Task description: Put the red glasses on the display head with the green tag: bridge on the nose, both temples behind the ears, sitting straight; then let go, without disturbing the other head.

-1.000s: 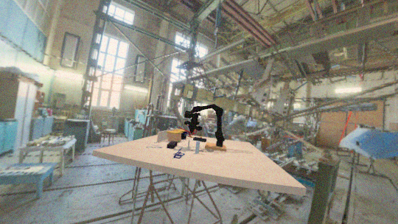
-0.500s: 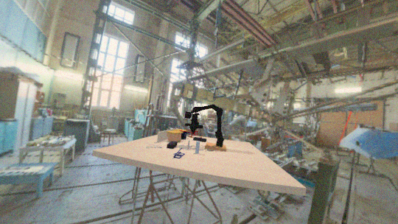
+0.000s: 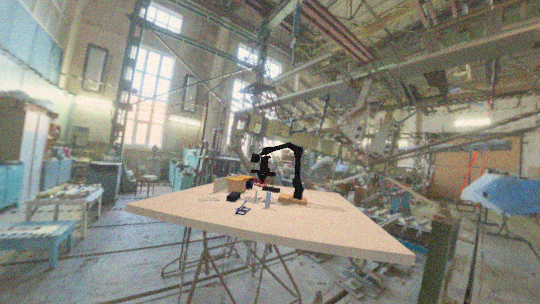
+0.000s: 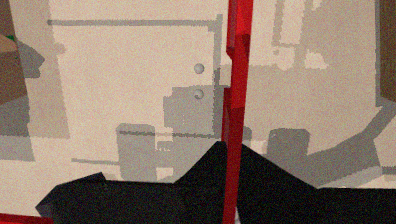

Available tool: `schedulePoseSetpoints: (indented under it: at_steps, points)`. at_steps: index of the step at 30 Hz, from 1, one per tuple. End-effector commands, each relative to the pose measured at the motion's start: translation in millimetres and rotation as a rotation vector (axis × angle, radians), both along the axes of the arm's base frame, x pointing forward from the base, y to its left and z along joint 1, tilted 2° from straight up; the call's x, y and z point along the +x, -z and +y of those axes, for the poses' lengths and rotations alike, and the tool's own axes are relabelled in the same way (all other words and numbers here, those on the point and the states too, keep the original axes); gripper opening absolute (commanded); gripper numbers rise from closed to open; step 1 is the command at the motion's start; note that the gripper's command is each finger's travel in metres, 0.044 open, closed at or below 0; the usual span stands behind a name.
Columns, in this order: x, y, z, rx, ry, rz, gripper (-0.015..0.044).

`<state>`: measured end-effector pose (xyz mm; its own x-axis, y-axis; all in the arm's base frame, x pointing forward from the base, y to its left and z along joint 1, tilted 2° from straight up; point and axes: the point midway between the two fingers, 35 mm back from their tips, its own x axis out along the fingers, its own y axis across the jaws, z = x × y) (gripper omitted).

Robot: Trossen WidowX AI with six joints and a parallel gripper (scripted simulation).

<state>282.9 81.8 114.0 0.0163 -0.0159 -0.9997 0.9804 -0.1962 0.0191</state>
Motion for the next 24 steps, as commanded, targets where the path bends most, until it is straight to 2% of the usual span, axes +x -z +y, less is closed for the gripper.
schedulePoseSetpoints:
  at_steps: [1, 24]
  points:
    - [-1.2, 5.4, -0.4, -0.021, 0.002, -0.004, 0.0000]
    - [-1.4, 24.1, 0.0, -0.021, 0.002, 0.010, 0.0000]
